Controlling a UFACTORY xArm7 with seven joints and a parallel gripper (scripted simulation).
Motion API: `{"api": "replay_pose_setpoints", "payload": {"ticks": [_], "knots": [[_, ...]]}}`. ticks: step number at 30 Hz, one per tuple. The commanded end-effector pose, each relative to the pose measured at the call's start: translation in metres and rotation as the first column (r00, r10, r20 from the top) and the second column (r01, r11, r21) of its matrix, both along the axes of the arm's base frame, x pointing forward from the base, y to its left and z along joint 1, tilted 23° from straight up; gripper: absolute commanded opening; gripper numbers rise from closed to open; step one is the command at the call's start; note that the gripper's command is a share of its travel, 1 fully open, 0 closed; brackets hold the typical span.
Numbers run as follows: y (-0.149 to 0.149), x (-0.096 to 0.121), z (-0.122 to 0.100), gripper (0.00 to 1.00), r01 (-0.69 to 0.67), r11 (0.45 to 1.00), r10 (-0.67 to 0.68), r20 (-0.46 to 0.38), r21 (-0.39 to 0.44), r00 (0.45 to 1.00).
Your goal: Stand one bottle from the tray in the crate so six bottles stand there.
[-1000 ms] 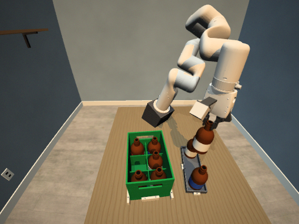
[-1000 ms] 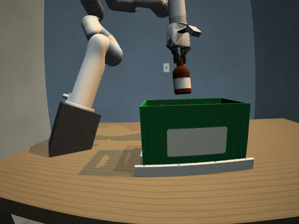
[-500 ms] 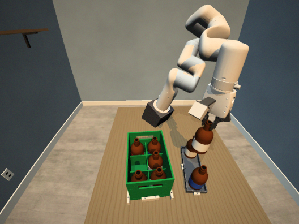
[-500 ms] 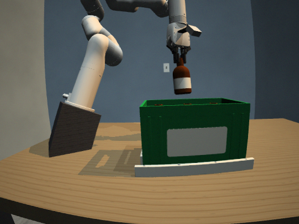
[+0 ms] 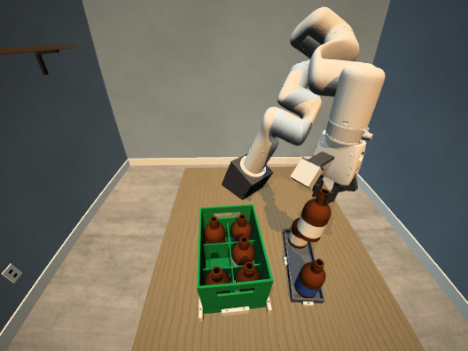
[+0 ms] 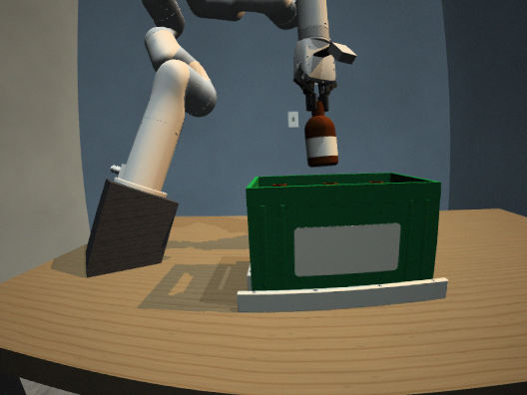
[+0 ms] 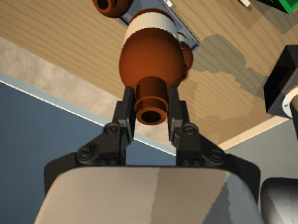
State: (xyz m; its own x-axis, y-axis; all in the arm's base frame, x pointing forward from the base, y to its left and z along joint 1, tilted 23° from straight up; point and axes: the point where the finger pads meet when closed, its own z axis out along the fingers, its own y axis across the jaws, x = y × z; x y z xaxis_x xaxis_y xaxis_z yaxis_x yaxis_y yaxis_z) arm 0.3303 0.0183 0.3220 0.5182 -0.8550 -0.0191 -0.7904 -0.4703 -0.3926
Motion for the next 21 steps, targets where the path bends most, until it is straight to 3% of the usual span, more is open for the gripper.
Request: {"api": "replay_pose_setpoints", "payload": {"ticks": [1, 21], "knots": [[-0.003, 0.0, 0.001, 0.0, 0.0, 1.0, 0.0, 0.004, 0.0, 1.0], [-0.025, 0.0, -0.004, 0.0, 0.0, 1.0, 0.0, 0.004, 0.0, 1.0]]}}
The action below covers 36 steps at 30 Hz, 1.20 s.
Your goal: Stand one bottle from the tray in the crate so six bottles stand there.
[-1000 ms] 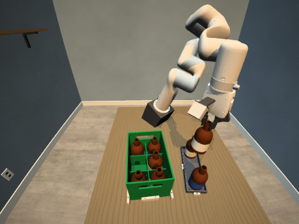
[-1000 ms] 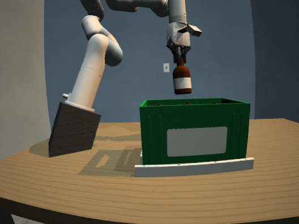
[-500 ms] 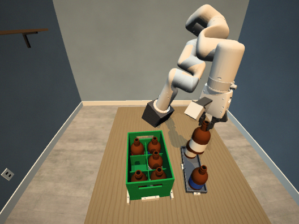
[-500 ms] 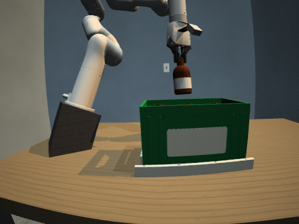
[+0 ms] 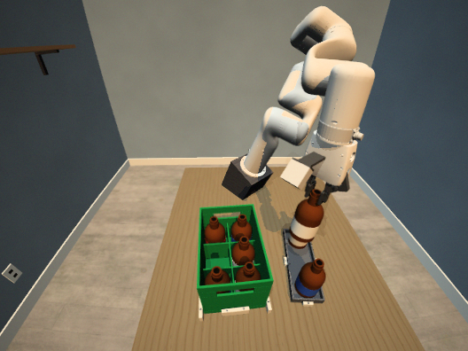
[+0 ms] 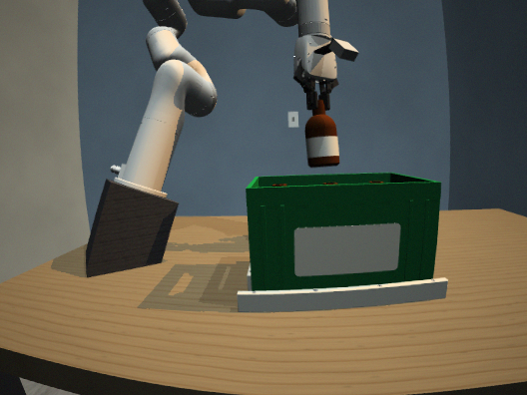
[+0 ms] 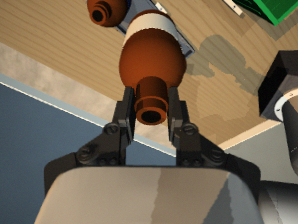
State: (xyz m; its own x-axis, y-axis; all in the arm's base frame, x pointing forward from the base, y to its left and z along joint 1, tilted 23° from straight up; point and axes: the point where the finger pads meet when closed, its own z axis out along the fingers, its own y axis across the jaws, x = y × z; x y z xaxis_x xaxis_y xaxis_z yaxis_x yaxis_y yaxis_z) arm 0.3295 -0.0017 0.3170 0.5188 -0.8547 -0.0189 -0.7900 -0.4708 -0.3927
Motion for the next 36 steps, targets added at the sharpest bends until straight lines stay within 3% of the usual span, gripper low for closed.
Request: {"api": "replay_pose_setpoints", "payload": {"ticks": [1, 36], "knots": [[-0.007, 0.0, 0.0, 0.0, 0.001, 1.0, -0.001, 0.004, 0.0, 1.0], [-0.07, -0.002, -0.016, 0.0, 0.001, 1.0, -0.001, 0.004, 0.0, 1.0]]}}
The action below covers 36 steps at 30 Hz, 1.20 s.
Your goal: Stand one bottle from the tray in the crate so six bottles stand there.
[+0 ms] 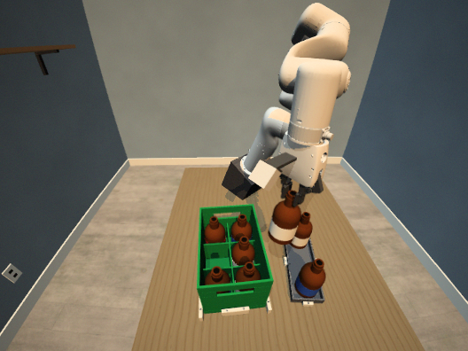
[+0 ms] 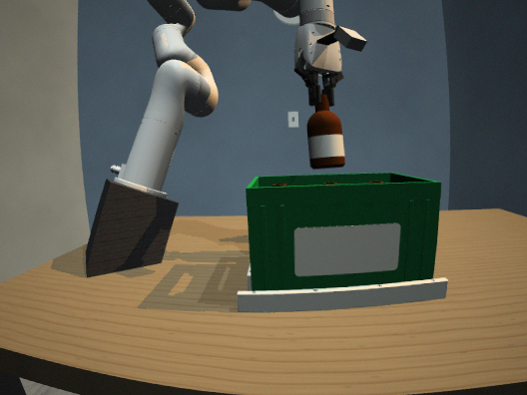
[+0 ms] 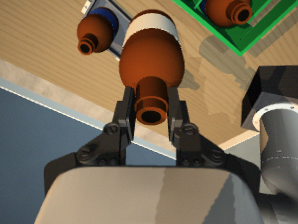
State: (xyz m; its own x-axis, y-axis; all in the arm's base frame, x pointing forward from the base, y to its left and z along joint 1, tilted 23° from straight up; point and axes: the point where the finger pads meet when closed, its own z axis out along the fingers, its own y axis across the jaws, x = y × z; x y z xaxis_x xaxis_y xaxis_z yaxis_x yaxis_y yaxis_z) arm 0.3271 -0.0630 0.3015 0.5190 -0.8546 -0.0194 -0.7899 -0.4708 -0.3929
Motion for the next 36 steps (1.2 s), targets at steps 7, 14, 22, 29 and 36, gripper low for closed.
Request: {"api": "replay_pose_setpoints", "payload": {"ticks": [7, 14, 22, 29, 36], "knots": [[-0.026, 0.0, -0.005, 0.0, 0.001, 1.0, -0.001, 0.004, -0.001, 1.0], [-0.039, -0.001, -0.008, 0.0, 0.001, 1.0, -0.001, 0.004, -0.001, 1.0], [-0.06, -0.002, -0.013, 0.0, 0.001, 1.0, -0.001, 0.004, -0.001, 1.0], [-0.073, -0.002, -0.016, 0.0, 0.001, 1.0, -0.001, 0.004, -0.001, 1.0], [-0.09, -0.003, -0.021, 0.0, 0.001, 1.0, -0.001, 0.004, -0.001, 1.0]]}}
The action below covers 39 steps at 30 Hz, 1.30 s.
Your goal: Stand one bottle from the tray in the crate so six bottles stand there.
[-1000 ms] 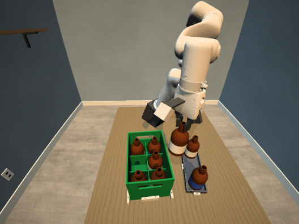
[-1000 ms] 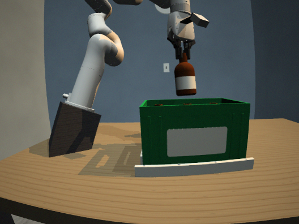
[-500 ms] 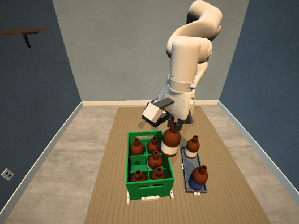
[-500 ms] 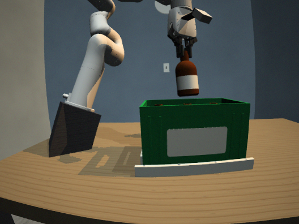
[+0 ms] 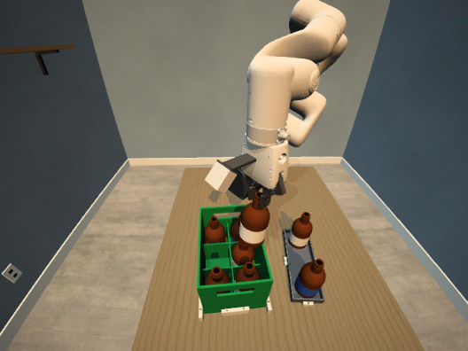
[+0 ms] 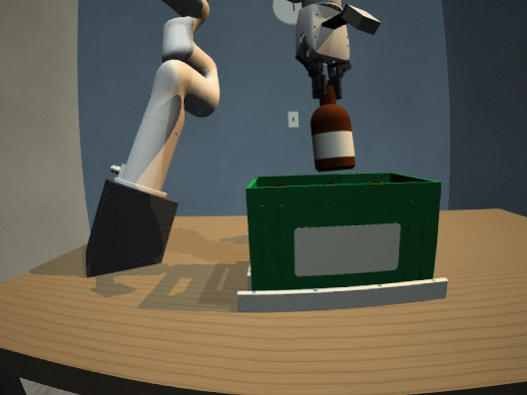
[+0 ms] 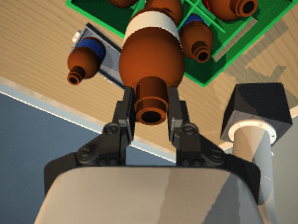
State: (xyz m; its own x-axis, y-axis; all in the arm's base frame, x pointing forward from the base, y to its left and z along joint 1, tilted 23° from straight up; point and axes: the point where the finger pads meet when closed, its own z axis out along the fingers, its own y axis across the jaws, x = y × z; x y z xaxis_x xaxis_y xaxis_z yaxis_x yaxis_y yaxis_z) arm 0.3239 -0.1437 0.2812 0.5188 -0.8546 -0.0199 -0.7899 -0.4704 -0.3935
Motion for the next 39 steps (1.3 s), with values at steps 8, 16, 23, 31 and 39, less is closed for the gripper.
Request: {"api": "replay_pose_setpoints", "payload": {"ticks": [8, 16, 23, 31, 39], "knots": [[-0.025, 0.0, -0.004, 0.0, 0.001, 1.0, -0.001, 0.004, -0.002, 1.0], [-0.04, -0.001, -0.008, 0.0, 0.001, 1.0, -0.001, 0.004, -0.002, 1.0], [-0.053, -0.001, -0.011, 0.0, 0.001, 1.0, -0.001, 0.004, -0.002, 1.0], [-0.063, -0.002, -0.014, 0.0, 0.001, 1.0, -0.001, 0.004, -0.002, 1.0], [-0.076, -0.002, -0.017, 0.0, 0.001, 1.0, -0.001, 0.004, -0.002, 1.0]]}}
